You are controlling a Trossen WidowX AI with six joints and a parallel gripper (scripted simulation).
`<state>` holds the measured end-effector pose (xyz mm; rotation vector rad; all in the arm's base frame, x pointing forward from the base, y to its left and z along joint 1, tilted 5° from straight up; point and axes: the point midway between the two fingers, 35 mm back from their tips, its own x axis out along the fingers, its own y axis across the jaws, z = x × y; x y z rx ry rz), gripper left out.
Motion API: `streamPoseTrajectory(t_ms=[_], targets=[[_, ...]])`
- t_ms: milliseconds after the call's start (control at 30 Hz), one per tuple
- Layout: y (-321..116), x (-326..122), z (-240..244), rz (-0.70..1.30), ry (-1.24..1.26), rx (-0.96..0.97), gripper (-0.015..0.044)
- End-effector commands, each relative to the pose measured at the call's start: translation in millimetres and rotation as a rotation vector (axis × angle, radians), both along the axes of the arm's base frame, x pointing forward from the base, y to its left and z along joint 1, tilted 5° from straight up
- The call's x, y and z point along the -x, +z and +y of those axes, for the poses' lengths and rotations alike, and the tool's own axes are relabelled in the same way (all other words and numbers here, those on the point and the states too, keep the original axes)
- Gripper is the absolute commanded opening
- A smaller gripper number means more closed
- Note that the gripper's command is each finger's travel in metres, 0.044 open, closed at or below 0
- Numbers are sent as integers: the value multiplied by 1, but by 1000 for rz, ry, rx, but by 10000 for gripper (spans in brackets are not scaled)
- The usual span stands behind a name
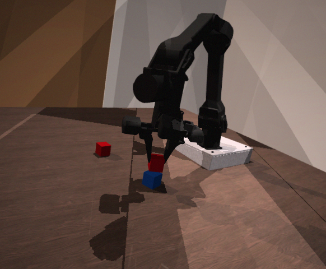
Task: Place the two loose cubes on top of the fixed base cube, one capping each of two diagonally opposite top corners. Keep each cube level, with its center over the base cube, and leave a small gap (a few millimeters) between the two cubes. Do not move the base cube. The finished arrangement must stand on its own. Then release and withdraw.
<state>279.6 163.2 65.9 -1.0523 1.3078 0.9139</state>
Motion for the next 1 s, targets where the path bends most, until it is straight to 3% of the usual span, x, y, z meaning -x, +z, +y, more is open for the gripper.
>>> streamPoseTrajectory(t_ms=[0,933,967], targets=[[-11,1,-1,9,8,7,105],[-21,1,-2,9,4,7,105],[-21,1,-2,9,4,7,131]])
